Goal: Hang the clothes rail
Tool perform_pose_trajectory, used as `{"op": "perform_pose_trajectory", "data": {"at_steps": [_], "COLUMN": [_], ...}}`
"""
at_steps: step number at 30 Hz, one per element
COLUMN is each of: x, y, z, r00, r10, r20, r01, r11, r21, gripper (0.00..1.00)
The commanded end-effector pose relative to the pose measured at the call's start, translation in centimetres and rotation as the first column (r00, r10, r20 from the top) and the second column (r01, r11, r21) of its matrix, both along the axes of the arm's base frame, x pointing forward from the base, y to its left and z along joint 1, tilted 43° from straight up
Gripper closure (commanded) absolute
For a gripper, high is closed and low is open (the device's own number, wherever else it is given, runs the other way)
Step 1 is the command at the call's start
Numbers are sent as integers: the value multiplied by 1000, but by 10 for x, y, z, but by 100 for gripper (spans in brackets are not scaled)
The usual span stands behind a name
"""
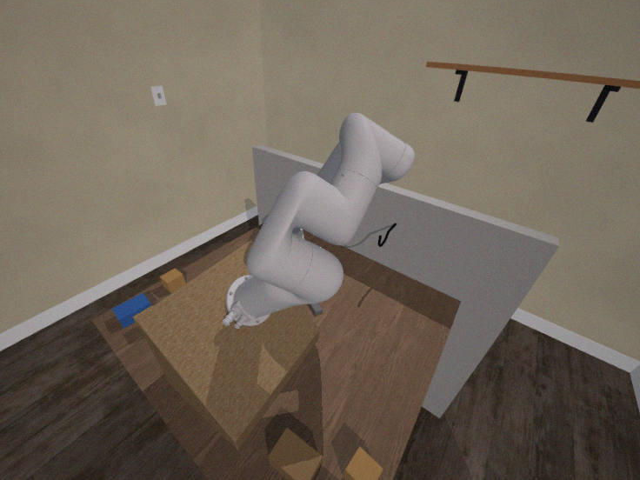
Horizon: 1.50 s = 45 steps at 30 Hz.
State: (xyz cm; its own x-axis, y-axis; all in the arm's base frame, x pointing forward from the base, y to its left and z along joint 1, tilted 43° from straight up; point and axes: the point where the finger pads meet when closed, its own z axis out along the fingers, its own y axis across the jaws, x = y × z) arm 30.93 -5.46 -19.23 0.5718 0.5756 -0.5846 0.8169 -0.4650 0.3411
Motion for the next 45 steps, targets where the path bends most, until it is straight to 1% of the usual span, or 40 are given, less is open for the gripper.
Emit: {"op": "perform_pose_trajectory", "data": {"at_steps": [1,19,38,39,45], "x": [1,0,0,0,1], "y": [2,-5,-5,-5,-2], "z": [0,-7,-7,-7,-4], "r00": [1000,1000,1000,1000,1000], "r10": [2,2,2,2,2], "r20": [2,2,2,2,2], "r01": [-2,-2,-2,-2,-2], "r11": [1000,1000,1000,1000,1000], "r21": [3,3,3,3,3], "gripper": [0,0,0,100,100]}}
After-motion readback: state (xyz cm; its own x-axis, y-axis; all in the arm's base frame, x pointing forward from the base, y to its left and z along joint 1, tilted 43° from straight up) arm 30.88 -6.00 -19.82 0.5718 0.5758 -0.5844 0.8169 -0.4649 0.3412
